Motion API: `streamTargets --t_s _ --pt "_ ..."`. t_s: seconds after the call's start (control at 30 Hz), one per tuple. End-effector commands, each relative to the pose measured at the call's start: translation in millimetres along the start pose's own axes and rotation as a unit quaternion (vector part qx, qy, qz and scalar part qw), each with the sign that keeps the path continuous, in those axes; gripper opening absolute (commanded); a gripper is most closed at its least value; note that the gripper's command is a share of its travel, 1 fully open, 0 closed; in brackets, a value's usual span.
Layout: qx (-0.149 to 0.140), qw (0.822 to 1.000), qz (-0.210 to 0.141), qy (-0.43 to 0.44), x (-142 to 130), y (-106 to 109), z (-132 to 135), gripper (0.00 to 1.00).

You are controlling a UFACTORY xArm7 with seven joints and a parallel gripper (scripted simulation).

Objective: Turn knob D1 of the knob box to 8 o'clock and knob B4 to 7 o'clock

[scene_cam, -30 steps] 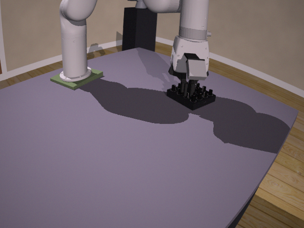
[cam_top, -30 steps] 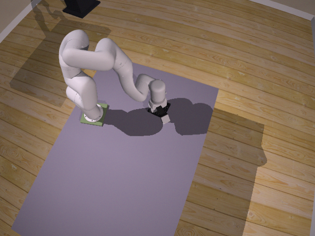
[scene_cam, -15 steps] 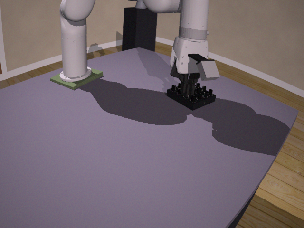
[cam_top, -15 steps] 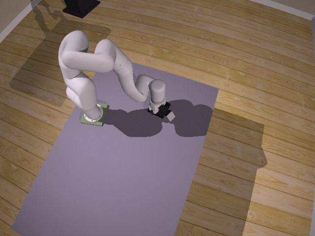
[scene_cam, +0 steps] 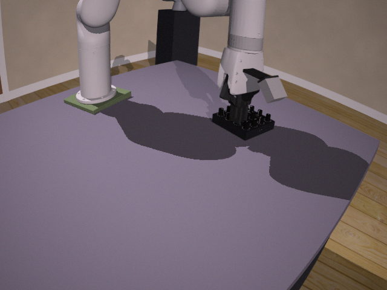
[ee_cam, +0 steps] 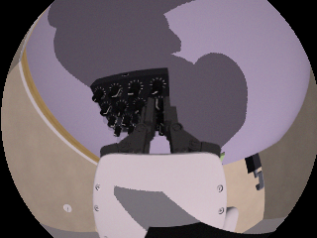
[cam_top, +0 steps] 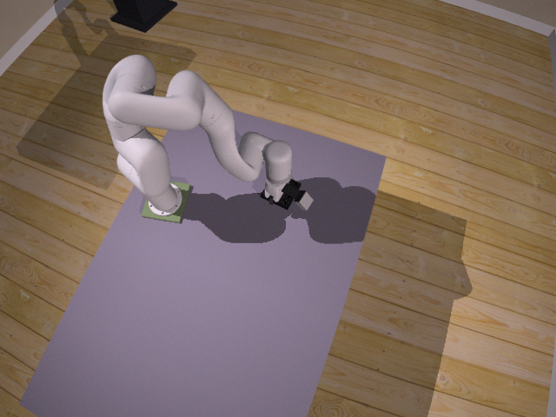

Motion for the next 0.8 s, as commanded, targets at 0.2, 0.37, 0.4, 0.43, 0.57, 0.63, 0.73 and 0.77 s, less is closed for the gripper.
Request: streamTargets --t_s 0.2,0.37,0.4,0.43,0.57,0.63,0.73,0.77 --pt "0.002 1.000 0.001 0.029 1.0 1.0 -0.8 0.08" --pt "0.002 0.999 0.001 0.037 1.0 1.0 -0.8 0.08" --pt "0.002 0.999 0.001 0.037 1.0 1.0 -0.8 0.08" --pt "0.002 0.999 0.001 0.038 1.0 1.0 -0.8 0.08" --pt "0.002 0.999 0.001 0.039 1.0 1.0 -0.8 0.08" --pt "0.002 0.999 0.001 0.039 1.0 1.0 -0.8 0.08" --pt "0.002 0.999 0.001 0.039 1.0 1.0 -0.8 0.08" --pt "0.002 0.999 0.001 0.039 1.0 1.0 -0.8 0.08"
Point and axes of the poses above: the point where the finger pads meet when closed, its own y axis back along the fingers, its own z axis across the jaws, x = y × z, the point moved 2 cm from there along y, back along the fingers, and after that the axes turned 12 degrees about -y, right-handed, at the moved point
